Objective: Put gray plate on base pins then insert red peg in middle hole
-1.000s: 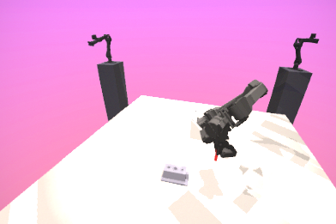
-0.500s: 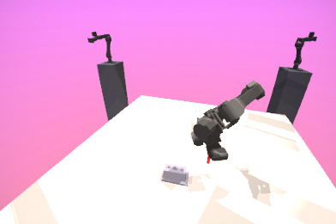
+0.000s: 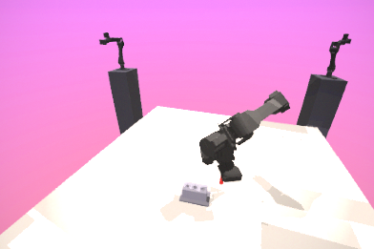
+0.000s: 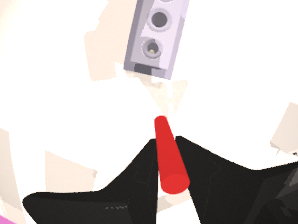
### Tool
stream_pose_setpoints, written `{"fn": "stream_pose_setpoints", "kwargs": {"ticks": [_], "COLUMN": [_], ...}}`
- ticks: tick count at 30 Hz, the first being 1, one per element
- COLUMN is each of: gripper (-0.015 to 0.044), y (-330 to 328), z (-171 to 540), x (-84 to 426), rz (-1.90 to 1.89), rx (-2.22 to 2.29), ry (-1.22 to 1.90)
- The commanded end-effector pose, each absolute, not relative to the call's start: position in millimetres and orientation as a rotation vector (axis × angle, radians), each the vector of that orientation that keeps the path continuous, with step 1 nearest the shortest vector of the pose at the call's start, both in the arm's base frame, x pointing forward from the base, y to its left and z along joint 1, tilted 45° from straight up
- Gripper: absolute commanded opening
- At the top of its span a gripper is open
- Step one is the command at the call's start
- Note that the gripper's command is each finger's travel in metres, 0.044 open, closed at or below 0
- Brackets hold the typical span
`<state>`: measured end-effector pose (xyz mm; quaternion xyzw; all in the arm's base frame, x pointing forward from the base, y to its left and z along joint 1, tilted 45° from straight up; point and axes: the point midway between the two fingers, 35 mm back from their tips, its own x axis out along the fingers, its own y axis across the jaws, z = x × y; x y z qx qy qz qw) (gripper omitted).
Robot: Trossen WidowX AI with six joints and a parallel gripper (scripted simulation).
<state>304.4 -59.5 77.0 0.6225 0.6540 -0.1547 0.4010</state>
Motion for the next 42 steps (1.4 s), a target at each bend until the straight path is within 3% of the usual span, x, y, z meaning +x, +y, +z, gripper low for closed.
{"fn": "stream_pose_setpoints", "kwargs": {"ticks": [1,42], "gripper": [0.0000,0.0000], "y": [-69,-126], "z": [70,8], "x": [310,329], "rz": [-0.391,-0.383], "rx": [1.565,1.564], "ry": [1.650,1.651]}}
